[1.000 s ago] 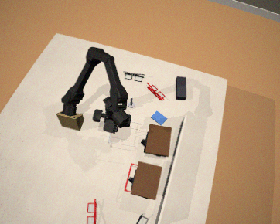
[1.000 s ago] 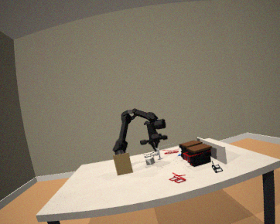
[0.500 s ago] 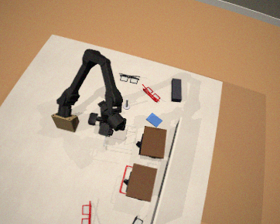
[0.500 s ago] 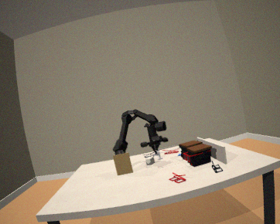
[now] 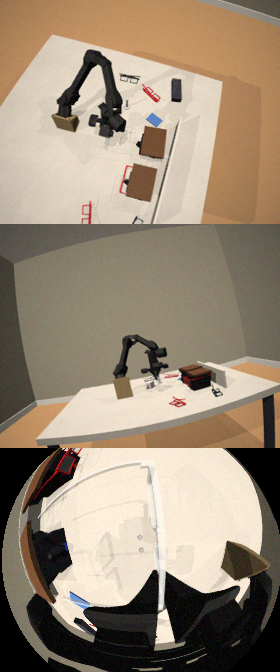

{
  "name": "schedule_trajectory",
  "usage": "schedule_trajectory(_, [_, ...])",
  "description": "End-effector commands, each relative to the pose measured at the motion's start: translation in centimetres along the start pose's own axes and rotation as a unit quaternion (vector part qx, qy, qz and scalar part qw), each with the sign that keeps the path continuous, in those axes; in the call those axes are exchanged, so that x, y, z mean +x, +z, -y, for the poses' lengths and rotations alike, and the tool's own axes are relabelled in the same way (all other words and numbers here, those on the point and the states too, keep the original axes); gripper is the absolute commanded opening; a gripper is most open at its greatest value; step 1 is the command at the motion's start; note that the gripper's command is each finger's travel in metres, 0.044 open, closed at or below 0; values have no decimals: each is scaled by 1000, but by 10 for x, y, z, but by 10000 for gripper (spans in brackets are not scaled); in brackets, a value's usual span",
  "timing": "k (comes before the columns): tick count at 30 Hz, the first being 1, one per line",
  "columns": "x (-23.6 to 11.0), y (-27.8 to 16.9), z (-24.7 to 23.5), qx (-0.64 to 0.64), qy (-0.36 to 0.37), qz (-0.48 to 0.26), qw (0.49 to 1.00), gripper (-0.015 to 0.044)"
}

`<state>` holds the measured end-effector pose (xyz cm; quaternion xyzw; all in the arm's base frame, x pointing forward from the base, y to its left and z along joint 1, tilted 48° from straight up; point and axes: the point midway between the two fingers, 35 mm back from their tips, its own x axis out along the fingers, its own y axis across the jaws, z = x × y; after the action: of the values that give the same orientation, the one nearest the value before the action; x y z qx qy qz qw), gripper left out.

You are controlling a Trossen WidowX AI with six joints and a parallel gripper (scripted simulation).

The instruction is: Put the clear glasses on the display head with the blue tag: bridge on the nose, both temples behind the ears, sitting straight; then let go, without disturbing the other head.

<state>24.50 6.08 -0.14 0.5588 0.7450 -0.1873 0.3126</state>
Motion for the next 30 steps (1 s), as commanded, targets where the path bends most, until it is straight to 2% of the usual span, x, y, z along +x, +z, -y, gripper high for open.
schedule_trajectory(1, [5, -1, 0, 4, 1, -2, 1000, 0])
schedule_trajectory(30, [7, -1, -30, 3, 6, -2, 1000, 0])
